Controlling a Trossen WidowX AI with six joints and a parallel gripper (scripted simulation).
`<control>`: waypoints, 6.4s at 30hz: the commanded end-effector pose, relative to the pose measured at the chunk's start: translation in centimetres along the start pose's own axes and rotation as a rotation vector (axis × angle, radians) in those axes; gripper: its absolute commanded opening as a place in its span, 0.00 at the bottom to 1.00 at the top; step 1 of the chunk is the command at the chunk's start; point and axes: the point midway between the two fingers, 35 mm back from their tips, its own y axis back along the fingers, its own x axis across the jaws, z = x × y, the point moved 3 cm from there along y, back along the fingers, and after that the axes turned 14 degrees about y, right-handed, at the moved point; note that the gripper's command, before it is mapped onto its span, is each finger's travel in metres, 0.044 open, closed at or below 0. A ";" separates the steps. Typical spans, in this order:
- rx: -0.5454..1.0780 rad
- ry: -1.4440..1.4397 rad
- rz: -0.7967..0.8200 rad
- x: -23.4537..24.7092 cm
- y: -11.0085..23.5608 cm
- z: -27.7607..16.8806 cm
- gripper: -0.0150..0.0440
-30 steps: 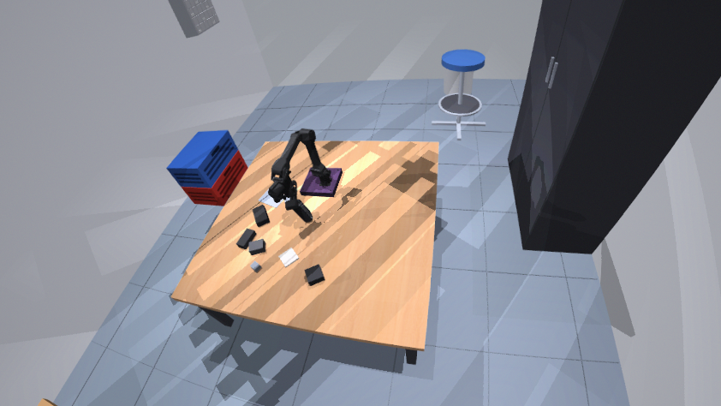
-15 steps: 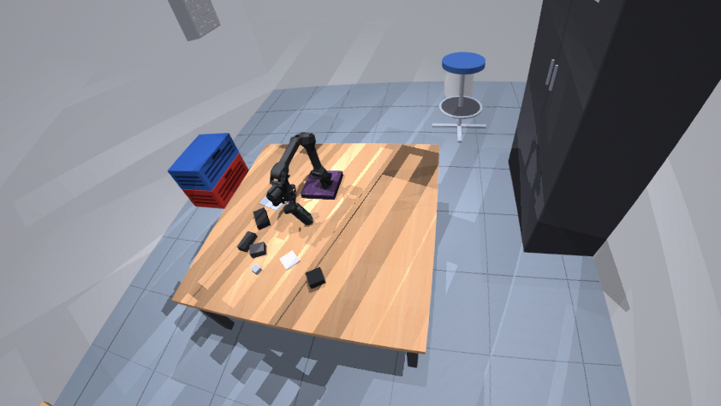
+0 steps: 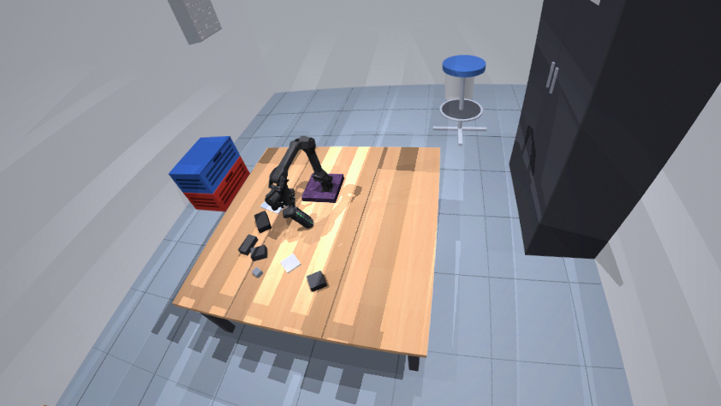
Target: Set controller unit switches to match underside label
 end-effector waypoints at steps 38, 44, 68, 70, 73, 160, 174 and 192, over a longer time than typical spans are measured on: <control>0.010 0.006 -0.012 -0.7 -1.9 2.9 0.83; 0.010 0.006 -0.012 -0.8 -2.2 3.2 0.83; 0.009 0.006 -0.012 -1.1 -3.3 4.7 0.83; 0.009 0.006 -0.012 -1.1 -3.4 4.8 0.83; 0.009 0.006 -0.012 -1.2 -3.5 4.9 0.83; 0.006 0.006 -0.013 -2.1 -9.2 8.2 0.83; 0.006 0.006 -0.013 -2.2 -10.2 8.5 0.83; -0.017 -0.002 -0.011 -2.2 -9.9 9.0 1.00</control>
